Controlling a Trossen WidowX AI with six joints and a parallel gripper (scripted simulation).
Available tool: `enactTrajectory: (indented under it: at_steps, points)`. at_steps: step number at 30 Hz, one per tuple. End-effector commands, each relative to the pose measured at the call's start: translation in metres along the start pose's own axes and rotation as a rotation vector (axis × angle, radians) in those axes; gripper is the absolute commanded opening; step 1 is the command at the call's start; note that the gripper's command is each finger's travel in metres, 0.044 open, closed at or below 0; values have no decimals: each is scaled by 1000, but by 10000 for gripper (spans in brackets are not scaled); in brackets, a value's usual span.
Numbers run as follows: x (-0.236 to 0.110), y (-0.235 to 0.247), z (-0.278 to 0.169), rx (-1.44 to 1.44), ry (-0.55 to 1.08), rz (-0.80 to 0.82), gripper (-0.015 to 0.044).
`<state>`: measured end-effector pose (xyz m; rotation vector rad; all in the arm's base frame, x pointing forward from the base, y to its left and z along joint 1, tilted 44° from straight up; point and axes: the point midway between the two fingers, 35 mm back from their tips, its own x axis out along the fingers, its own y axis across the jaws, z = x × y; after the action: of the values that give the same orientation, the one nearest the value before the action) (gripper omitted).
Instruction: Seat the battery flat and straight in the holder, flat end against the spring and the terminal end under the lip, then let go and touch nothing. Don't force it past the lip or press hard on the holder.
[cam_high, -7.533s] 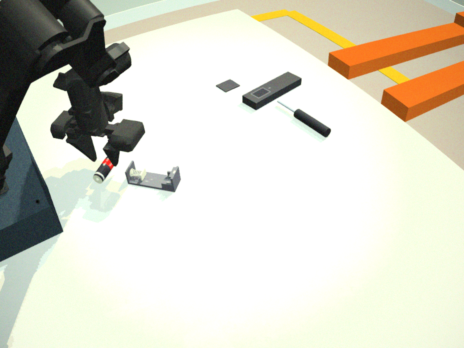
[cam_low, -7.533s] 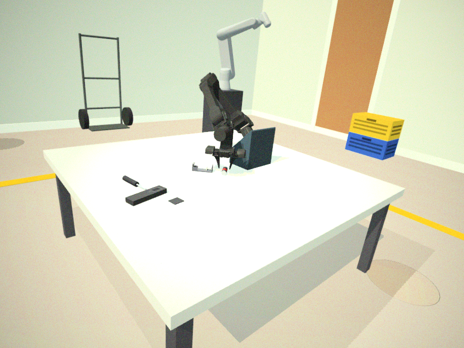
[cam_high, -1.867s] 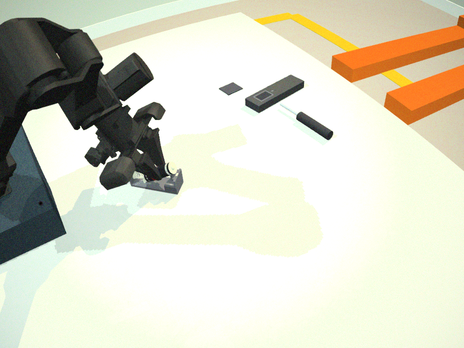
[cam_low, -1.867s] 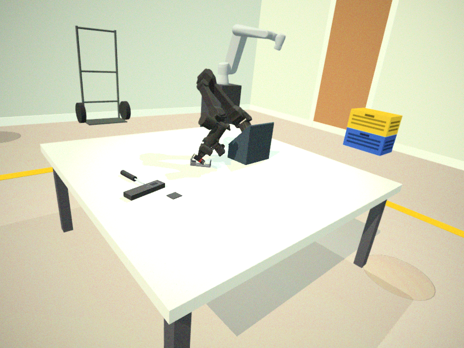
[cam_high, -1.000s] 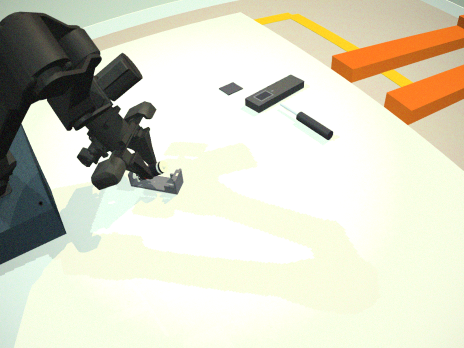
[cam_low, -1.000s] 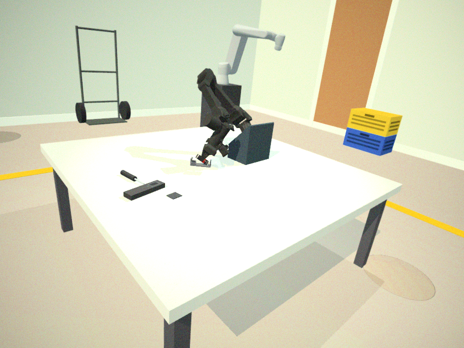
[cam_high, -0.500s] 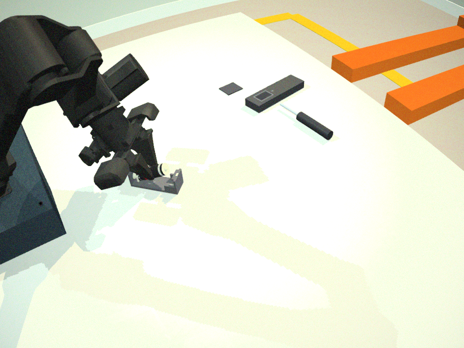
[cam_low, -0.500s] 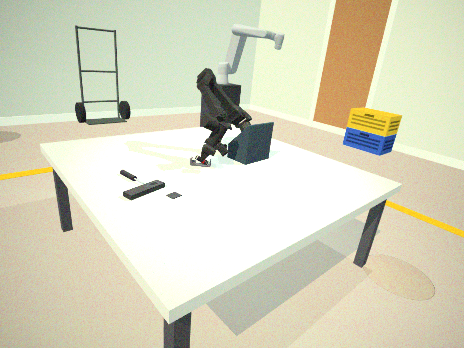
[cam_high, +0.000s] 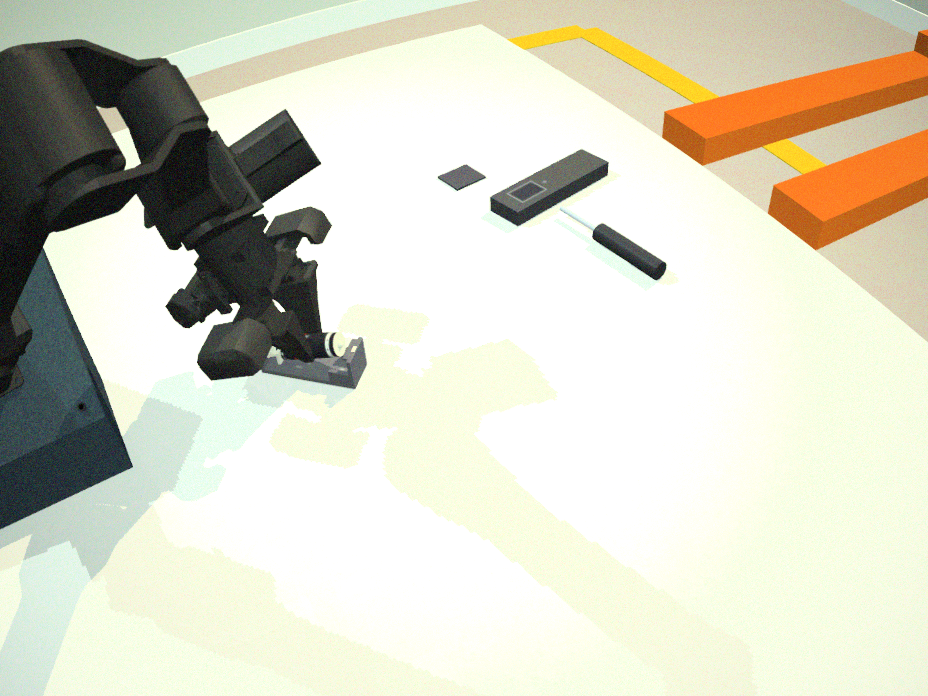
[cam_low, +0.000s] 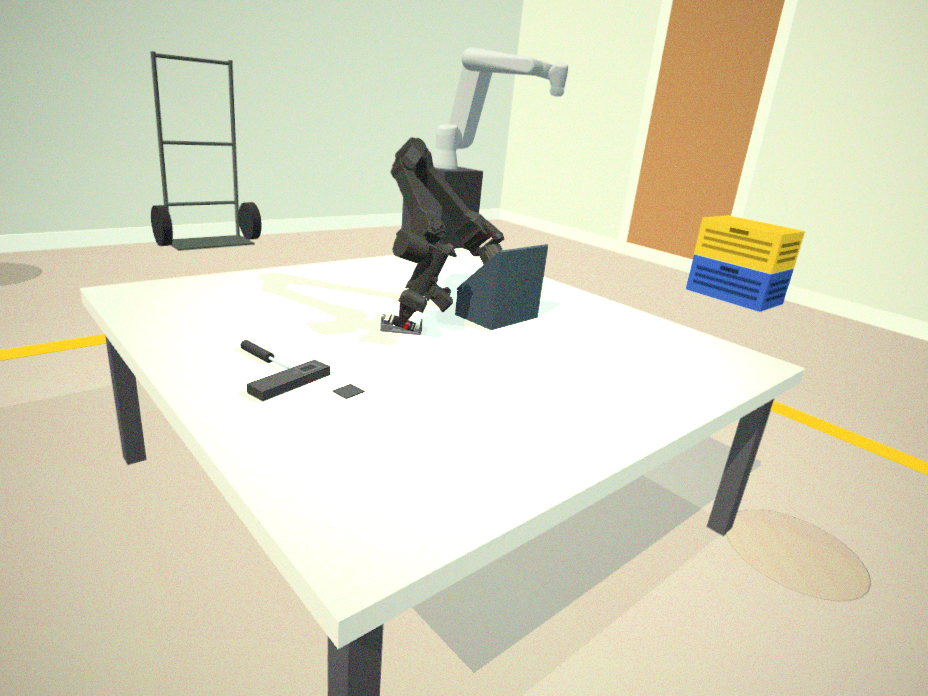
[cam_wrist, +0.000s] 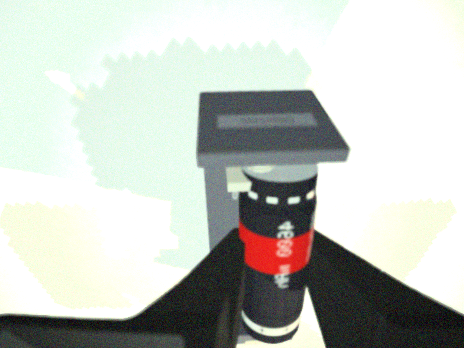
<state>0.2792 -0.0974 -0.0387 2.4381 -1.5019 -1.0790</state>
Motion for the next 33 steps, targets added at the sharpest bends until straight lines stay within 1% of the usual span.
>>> enactTrajectory:
  at_steps: [1, 33]
  points:
    - [1, -6, 1, 15, -41, -27, 76]
    - [3, 3, -3, 18, -262, -15, 76]
